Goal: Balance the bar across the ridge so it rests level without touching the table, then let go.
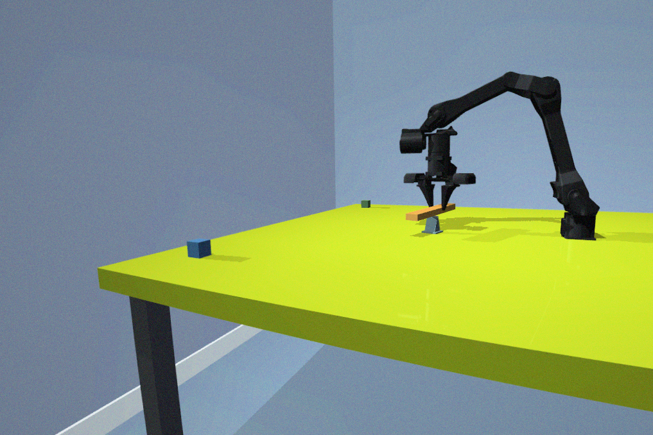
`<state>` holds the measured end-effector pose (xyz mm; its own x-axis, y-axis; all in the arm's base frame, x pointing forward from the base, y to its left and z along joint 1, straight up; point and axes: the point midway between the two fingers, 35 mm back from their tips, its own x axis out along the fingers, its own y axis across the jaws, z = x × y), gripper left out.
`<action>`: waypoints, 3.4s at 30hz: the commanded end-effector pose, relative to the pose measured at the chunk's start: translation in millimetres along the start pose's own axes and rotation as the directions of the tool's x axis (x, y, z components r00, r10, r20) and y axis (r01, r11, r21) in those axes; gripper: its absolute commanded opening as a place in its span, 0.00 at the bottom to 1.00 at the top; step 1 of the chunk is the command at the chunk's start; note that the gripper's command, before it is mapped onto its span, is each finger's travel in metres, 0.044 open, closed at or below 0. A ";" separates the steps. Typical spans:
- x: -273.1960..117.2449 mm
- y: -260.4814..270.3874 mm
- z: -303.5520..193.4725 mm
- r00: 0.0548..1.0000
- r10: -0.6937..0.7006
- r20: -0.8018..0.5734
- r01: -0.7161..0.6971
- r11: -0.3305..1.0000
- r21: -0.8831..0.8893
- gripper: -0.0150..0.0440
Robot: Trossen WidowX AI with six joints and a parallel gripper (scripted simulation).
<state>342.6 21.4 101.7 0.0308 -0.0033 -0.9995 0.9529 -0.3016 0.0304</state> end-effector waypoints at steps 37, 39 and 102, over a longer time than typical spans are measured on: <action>4.5 -1.1 -0.7 1.000 -0.005 -0.004 0.005 1.000 0.005 0.25; 4.8 -1.1 -0.7 1.000 -0.005 -0.004 0.005 1.000 0.005 0.25; 10.0 -1.7 -0.2 1.000 -0.005 -0.004 0.005 1.000 0.005 0.25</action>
<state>343.3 21.7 95.4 0.0356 -0.0021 -0.9994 0.9527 -0.3020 0.0346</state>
